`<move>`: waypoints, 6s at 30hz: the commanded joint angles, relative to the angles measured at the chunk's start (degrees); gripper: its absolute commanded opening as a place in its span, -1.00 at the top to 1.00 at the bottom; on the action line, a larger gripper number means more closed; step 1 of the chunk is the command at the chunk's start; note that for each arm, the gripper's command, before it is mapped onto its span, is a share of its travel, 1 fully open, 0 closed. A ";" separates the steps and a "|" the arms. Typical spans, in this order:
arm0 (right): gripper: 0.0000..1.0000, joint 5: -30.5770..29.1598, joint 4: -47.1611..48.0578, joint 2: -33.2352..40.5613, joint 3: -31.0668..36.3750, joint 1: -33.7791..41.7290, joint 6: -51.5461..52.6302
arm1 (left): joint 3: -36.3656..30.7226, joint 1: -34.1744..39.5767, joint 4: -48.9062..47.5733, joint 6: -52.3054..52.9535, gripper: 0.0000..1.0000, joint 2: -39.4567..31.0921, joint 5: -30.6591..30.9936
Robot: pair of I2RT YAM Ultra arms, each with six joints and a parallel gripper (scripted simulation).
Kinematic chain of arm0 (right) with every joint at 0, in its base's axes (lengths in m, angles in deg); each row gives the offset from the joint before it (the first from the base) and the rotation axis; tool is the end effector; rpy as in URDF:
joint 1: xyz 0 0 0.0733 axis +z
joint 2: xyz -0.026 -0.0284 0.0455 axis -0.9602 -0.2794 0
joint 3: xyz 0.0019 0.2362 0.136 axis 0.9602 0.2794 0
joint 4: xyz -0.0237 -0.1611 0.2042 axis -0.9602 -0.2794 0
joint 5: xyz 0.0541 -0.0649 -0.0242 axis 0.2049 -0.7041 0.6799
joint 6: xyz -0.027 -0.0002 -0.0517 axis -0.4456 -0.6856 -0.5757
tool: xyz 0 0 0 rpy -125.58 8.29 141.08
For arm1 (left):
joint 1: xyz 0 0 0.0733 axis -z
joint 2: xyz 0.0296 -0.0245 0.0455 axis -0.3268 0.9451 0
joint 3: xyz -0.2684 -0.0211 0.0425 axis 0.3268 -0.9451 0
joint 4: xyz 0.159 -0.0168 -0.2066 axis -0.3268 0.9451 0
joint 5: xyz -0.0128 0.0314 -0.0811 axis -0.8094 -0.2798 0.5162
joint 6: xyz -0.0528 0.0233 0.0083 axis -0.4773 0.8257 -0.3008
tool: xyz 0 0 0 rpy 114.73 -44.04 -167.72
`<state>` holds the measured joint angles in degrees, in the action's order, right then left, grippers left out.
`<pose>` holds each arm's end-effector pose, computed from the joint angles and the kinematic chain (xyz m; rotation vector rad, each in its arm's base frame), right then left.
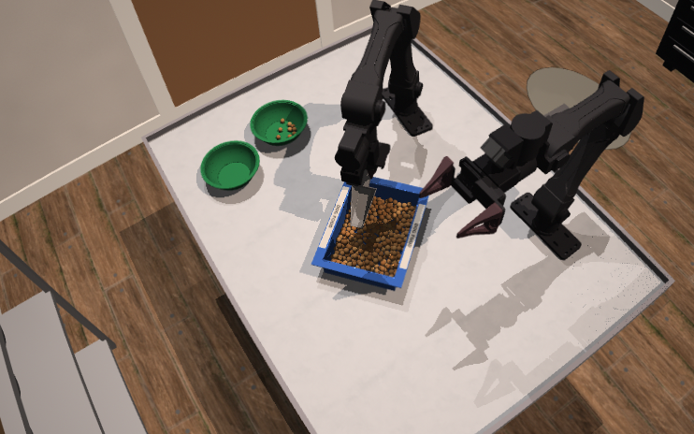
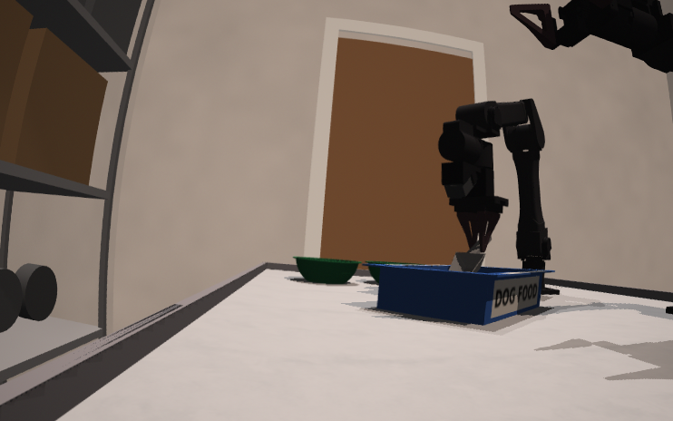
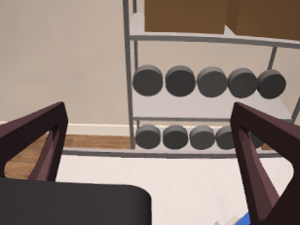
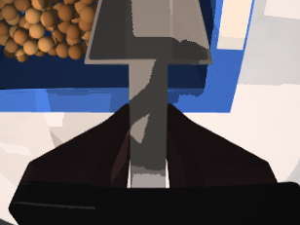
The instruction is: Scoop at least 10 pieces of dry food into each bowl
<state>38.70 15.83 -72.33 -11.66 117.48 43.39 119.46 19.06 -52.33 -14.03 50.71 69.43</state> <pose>0.2357 0.2271 0.2344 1.2236 -2.8549 0.0082 0.2452 0.0010 0.4072 -0.0004 1.5709 0.0003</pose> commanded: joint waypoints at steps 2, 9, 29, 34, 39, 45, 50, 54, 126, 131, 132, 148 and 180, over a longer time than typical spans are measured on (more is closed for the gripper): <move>1.00 -0.15 1.19 -0.86 -2.92 0.76 0.36 | 0.94 0.01 -0.40 0.01 -1.00 -0.58 0.01; 1.00 0.02 0.43 1.17 -3.36 0.39 0.09 | 0.94 0.01 -0.41 0.01 -1.00 -0.58 0.01; 1.00 0.09 -4.37 1.99 -8.95 -0.08 0.08 | 0.94 0.01 -0.41 0.01 -1.00 -0.58 0.01; 1.00 0.05 -5.44 1.52 -8.88 0.18 0.09 | 0.94 0.01 -0.41 0.01 -1.00 -0.58 0.01; 1.00 0.05 -2.82 3.69 -2.17 -0.59 -0.37 | 0.94 0.01 -0.40 0.01 -1.00 -0.58 0.01; 1.00 0.05 -2.28 5.42 0.49 -0.88 -0.42 | 0.94 0.01 -0.40 0.01 -1.00 -0.58 0.01; 1.00 0.08 -2.13 5.33 1.05 -0.32 -0.34 | 0.94 0.01 -0.40 0.01 -1.00 -0.58 0.01; 1.00 0.02 -2.51 5.65 -3.33 -0.18 -0.10 | 0.94 0.01 -0.40 0.01 -1.00 -0.58 0.01; 1.00 0.05 -2.87 4.83 -1.82 -0.53 -0.37 | 0.94 0.01 -0.40 0.01 -1.00 -0.58 0.01; 1.00 0.06 -2.32 5.33 -0.91 -0.77 -0.42 | 0.94 0.01 -0.41 0.01 -1.00 -0.58 0.01; 1.00 0.08 -2.35 5.33 -1.61 -0.18 -0.30 | 0.94 0.01 -0.41 0.01 -1.00 -0.58 0.01; 1.00 0.01 -0.23 2.19 0.50 0.59 0.12 | 0.94 0.01 -0.40 0.01 -1.00 -0.58 0.01; 1.00 0.01 -4.32 0.95 -4.52 0.12 0.23 | 0.94 0.01 -0.41 0.01 -1.00 -0.58 0.01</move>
<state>38.70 14.05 -72.40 -12.76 117.48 43.39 119.46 19.06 -52.33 -14.01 50.71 69.43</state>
